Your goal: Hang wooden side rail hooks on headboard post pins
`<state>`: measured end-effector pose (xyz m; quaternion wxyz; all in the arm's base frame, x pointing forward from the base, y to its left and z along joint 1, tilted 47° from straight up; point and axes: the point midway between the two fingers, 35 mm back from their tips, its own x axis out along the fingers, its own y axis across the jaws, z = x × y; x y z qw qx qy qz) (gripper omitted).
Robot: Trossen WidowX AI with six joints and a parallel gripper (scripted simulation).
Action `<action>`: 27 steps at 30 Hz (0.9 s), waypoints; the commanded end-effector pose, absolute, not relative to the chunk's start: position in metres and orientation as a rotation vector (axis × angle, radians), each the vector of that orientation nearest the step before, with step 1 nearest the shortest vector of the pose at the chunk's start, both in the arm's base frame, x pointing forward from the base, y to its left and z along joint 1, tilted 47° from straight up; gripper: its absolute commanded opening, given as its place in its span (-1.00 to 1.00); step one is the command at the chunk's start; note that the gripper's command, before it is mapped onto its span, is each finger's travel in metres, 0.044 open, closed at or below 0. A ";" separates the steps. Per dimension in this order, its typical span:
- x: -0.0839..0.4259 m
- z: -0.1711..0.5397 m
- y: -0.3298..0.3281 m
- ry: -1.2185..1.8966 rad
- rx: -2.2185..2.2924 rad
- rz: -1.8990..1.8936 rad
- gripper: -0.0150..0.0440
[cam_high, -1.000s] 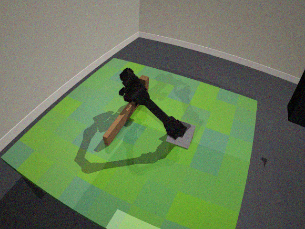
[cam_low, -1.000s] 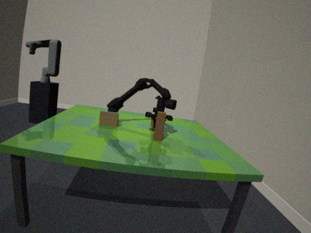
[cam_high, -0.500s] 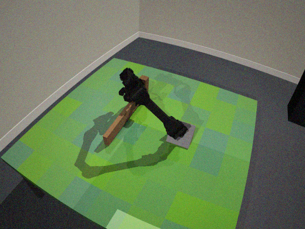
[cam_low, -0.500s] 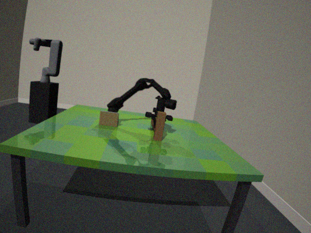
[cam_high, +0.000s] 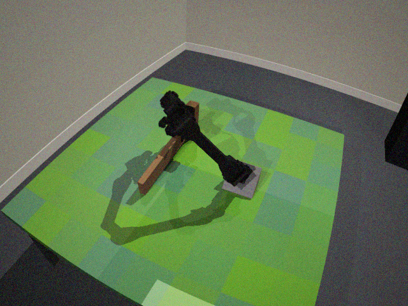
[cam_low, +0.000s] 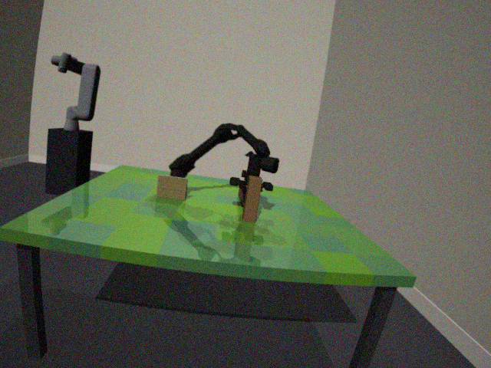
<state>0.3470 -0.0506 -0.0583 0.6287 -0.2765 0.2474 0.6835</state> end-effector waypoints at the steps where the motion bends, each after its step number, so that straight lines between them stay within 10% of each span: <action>1: 0.347 -0.059 -0.054 0.575 -0.634 1.552 -0.49; 27: 0.347 -0.062 -0.051 0.575 -0.634 1.552 -0.49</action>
